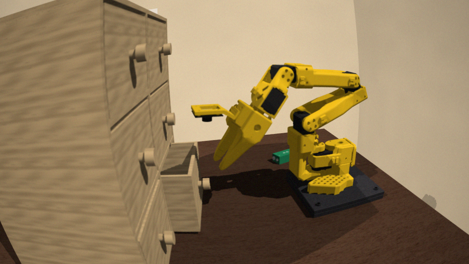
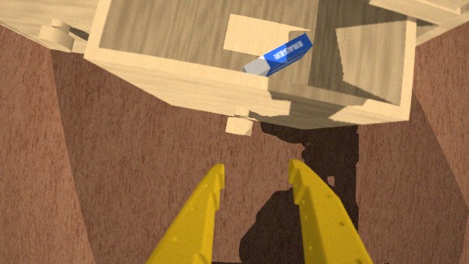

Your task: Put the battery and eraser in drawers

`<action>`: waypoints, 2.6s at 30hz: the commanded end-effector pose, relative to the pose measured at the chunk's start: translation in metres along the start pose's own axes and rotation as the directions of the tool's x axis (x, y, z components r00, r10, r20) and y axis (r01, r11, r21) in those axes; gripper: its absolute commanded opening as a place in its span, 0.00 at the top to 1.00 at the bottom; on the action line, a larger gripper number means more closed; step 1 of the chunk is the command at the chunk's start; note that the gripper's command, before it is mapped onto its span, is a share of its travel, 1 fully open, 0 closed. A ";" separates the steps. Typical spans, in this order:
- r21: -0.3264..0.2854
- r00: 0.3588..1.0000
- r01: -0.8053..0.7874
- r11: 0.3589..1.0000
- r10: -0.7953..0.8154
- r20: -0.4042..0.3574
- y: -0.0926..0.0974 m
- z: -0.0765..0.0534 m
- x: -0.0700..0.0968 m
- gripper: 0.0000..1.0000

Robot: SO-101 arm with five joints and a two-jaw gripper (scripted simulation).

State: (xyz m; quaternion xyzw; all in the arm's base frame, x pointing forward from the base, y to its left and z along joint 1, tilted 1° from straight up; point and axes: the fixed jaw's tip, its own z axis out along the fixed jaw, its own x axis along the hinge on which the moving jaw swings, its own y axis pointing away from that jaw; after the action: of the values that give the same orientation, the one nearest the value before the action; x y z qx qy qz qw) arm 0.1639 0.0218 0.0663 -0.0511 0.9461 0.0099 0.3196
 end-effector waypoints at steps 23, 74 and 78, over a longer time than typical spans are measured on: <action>-0.002 0.992 0.018 1.000 -0.018 -0.128 -0.002 -0.047 -0.017 0.79; -0.051 0.925 0.358 0.932 -0.362 -0.117 0.000 -0.048 -0.014 0.79; -0.057 0.906 0.404 0.913 -0.408 -0.114 0.000 -0.048 -0.013 0.79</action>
State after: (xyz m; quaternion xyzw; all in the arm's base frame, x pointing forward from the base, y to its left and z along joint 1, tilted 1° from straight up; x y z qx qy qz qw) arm 0.1464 0.0197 0.1125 -0.2278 0.9378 -0.0402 0.2587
